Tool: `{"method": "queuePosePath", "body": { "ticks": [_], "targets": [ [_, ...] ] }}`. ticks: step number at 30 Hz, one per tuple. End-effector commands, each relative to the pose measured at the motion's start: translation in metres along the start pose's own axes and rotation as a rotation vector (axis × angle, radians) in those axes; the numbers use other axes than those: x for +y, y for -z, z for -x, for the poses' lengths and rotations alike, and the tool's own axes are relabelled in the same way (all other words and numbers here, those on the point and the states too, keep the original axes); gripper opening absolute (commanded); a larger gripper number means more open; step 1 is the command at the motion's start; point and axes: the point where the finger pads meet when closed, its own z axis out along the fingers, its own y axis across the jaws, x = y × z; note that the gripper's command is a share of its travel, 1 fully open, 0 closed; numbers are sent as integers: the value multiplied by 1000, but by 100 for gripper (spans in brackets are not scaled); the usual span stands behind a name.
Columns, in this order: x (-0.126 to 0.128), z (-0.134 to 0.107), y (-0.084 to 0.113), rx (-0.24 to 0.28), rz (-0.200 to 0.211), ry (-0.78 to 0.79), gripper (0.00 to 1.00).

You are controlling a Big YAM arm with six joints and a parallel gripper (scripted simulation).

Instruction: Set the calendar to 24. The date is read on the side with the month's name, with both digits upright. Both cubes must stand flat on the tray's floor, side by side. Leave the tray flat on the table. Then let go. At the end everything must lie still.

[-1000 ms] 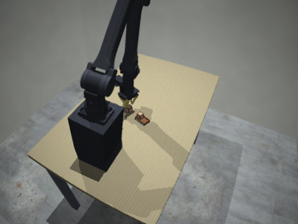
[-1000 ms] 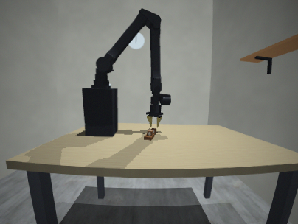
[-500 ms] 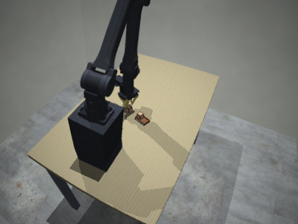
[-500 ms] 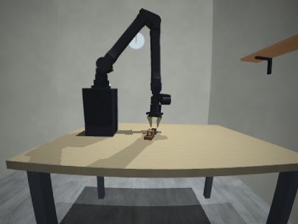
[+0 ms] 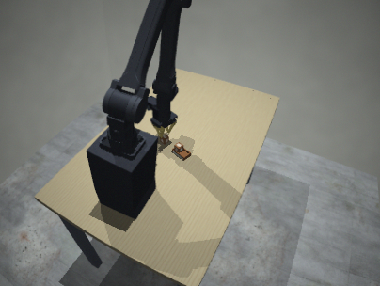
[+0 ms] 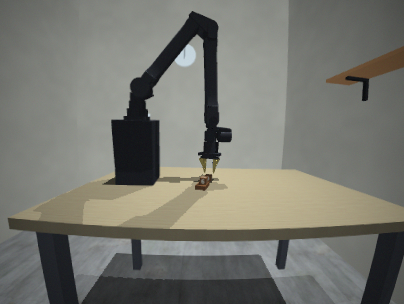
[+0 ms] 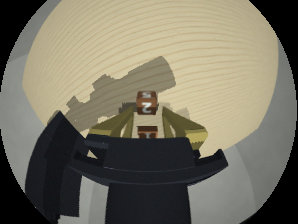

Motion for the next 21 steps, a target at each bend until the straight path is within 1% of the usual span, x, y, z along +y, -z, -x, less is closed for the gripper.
{"method": "queuePosePath", "body": {
  "ticks": [1,21],
  "targets": [
    [-3,-1,3,-11,-13,9,44],
    [-2,-1,2,-9,-11,9,44]
  ]
}}
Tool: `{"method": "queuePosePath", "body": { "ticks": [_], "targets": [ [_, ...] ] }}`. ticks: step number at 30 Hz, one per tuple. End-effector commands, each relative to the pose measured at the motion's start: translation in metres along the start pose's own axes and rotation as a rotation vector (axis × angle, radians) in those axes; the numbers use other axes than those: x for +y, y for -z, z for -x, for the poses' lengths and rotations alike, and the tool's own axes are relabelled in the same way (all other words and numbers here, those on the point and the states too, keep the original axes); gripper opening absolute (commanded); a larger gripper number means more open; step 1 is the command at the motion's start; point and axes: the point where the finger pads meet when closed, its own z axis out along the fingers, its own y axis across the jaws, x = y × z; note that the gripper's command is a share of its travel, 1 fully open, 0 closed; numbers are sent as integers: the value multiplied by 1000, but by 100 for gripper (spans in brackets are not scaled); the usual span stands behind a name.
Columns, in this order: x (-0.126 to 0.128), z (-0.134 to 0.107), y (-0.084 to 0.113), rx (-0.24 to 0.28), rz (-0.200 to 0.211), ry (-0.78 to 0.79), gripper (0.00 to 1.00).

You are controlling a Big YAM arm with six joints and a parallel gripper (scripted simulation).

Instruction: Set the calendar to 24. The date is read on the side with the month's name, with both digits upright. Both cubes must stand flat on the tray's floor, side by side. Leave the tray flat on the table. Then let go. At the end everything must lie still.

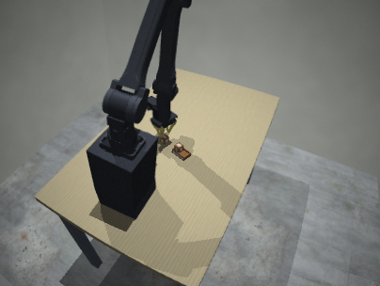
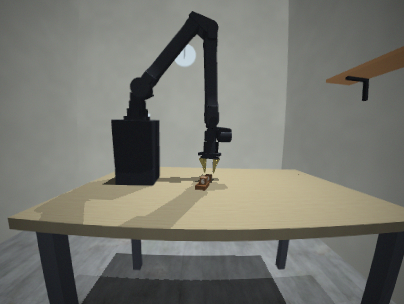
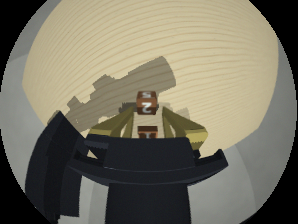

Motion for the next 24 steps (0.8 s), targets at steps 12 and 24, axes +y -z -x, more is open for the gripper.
{"method": "queuePosePath", "body": {
  "ticks": [12,24],
  "targets": [
    [-5,0,-17,-9,-11,5,44],
    [-7,1,-27,-12,-17,6,44]
  ]
}}
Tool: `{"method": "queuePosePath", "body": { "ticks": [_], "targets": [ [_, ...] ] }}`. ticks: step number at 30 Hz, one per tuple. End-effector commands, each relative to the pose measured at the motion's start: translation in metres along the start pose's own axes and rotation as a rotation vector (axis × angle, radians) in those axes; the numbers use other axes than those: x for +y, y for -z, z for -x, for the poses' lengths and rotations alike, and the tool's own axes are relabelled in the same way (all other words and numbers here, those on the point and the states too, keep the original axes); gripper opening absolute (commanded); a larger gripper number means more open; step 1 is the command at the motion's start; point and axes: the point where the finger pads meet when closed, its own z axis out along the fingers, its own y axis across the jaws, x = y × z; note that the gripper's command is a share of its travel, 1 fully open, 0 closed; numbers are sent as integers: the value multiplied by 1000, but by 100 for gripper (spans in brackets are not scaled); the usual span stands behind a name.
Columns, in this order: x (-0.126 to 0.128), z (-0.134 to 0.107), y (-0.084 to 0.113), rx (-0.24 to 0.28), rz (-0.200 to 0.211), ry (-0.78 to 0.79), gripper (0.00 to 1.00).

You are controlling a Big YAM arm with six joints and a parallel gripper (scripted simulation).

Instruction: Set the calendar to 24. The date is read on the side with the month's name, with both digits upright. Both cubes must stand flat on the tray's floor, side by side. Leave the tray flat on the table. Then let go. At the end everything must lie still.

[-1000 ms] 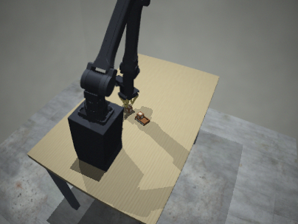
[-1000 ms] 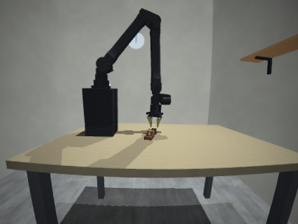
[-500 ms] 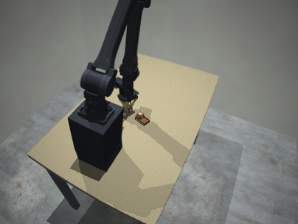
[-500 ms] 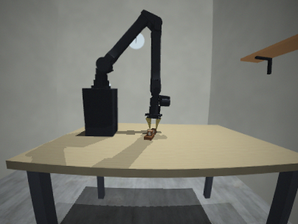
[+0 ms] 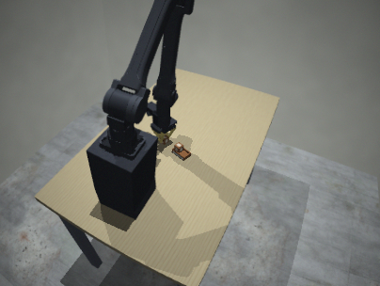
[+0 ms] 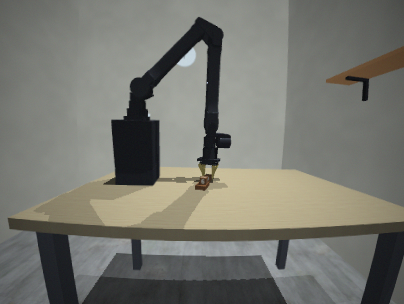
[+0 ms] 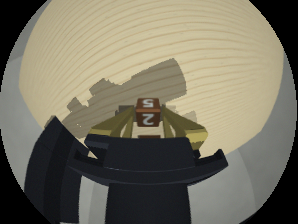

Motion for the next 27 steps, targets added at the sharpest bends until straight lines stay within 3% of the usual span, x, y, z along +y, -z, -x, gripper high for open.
{"method": "queuePosePath", "body": {
  "ticks": [1,27],
  "targets": [
    [-16,5,8,-23,-41,7,44],
    [-12,4,6,-18,-29,11,44]
  ]
}}
